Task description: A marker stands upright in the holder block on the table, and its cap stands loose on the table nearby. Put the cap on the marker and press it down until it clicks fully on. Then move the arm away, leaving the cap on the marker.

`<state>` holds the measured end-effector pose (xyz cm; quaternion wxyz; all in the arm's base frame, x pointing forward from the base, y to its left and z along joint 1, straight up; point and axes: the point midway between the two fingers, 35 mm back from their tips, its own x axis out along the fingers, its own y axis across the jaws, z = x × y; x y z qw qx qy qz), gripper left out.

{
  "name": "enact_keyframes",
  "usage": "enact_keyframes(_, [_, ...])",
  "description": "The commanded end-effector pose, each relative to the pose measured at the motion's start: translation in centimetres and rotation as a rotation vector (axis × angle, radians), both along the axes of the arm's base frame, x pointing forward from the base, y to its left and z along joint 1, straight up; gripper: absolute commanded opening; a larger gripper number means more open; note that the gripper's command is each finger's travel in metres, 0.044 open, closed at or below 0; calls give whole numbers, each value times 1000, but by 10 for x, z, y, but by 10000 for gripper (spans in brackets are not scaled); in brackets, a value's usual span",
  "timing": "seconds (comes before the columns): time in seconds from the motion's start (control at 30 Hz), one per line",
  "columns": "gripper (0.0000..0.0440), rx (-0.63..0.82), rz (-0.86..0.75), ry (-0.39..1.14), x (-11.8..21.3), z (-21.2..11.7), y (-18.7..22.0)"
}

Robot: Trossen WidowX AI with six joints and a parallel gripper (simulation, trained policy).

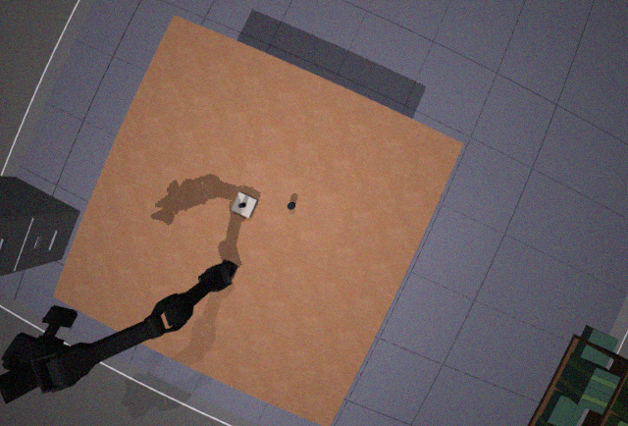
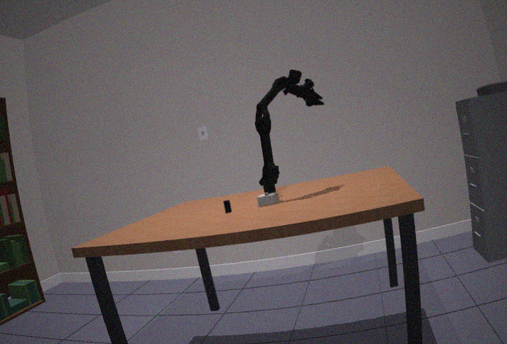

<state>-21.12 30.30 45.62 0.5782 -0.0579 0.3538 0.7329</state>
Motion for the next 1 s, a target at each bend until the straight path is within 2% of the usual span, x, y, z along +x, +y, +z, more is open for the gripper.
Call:
enact_keyframes(0.0, [375,-1,-5,4,1,0,0])
enact_keyframes(0.13, [275,-8,-30,18,11,1,1])
enact_keyframes(0.2, [244,-12,-42,24,15,1,2])
enact_keyframes(0.97, [300,-50,-204,117,66,6,7])
